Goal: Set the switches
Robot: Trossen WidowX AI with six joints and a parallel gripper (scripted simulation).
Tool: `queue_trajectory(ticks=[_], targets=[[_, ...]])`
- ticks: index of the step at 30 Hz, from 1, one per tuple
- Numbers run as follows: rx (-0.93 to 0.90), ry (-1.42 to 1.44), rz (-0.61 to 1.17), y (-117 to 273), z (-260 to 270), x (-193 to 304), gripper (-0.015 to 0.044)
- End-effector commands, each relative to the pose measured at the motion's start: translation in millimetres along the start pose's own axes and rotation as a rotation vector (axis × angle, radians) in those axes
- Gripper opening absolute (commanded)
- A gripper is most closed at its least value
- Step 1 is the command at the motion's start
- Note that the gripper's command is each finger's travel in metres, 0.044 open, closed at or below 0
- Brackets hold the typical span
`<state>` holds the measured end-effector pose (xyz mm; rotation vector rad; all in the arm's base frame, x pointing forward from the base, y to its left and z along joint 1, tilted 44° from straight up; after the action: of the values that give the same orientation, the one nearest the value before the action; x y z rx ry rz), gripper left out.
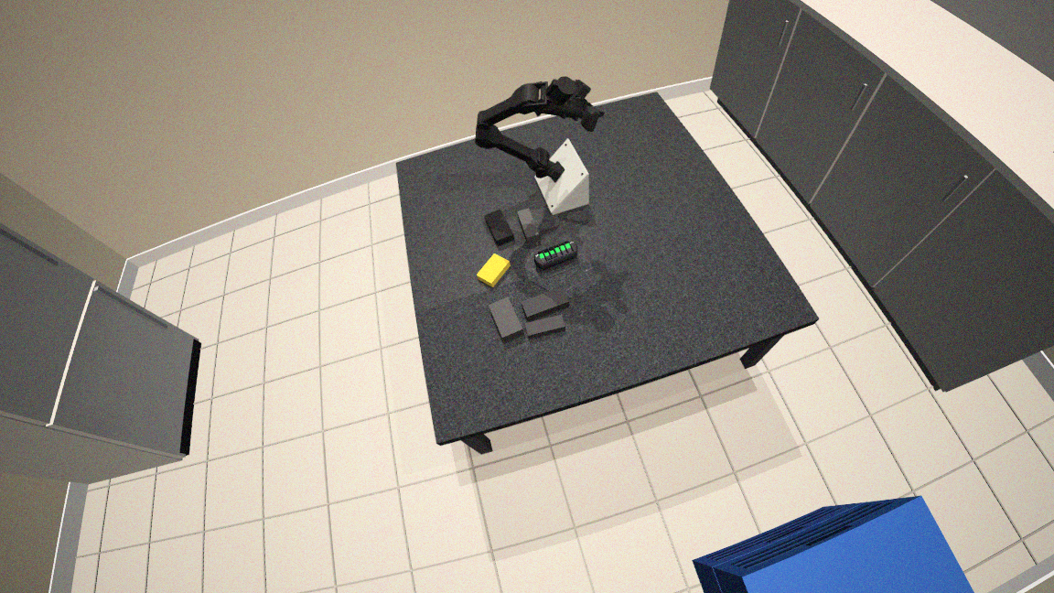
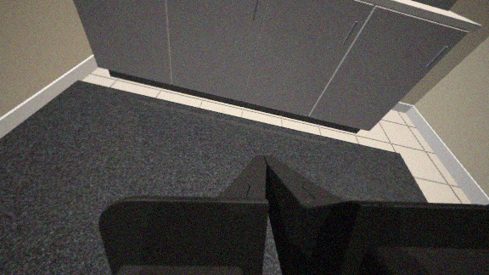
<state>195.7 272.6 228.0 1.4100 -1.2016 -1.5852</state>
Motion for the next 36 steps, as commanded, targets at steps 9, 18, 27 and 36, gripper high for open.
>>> queue_trajectory(ticks=[9, 18, 27, 36], targets=[[0.166, -0.158, 0.234, 2, -118, 61, 0.0], [0.218, -0.261, 0.506, 16, -202, 155, 0.0], [0.168, -0.357, 0.737, 38, -246, 256, 0.0], [-0.032, -0.354, 0.987, 68, -263, 380, 0.0]])
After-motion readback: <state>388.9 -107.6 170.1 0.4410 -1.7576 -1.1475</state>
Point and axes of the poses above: the point midway between the two fingers, 35 mm back from their tips, its own y axis back along the fingers, its own z axis across the jaws, x = y × z, the point moved 4 cm from there along y, back along the fingers, and after that the axes turned 12 degrees about -y, right-handed, at the moved point
